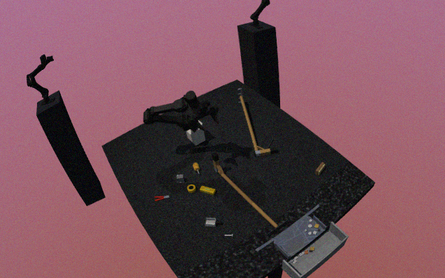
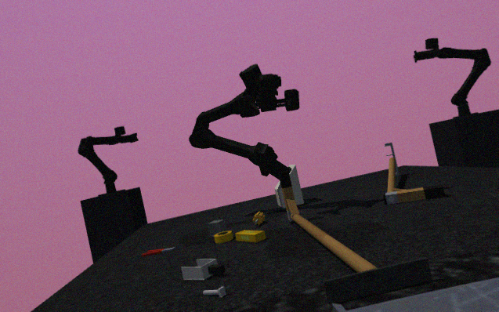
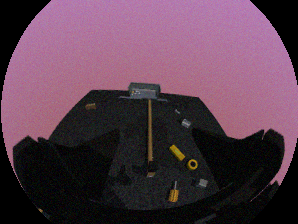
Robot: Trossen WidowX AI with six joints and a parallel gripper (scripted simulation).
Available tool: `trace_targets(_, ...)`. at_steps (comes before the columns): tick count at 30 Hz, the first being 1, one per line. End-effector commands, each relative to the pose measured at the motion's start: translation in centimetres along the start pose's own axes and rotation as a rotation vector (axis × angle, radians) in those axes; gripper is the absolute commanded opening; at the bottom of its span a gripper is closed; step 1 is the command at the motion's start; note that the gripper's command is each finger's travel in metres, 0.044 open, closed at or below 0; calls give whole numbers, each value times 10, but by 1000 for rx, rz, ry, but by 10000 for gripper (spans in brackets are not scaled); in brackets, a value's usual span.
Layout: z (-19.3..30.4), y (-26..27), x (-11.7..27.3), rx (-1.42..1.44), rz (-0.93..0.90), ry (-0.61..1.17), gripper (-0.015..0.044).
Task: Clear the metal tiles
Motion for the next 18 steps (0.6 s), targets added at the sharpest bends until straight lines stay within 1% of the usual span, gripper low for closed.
trace_targets(1, -14, -3, 12, -12, 0, -44, 440)
trace_targets(18, -56, -7, 68, -44, -34, -210, 440)
Point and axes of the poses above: the point midway between the two fingers, 35 mm back from their tips, its own x axis back along the fingers, its own y axis across the jaws, z = x × y, the point moved 1 cm from there along x, back along the fingers, and after that the axes turned 4 degrees about -x, right-handed, at the moved point
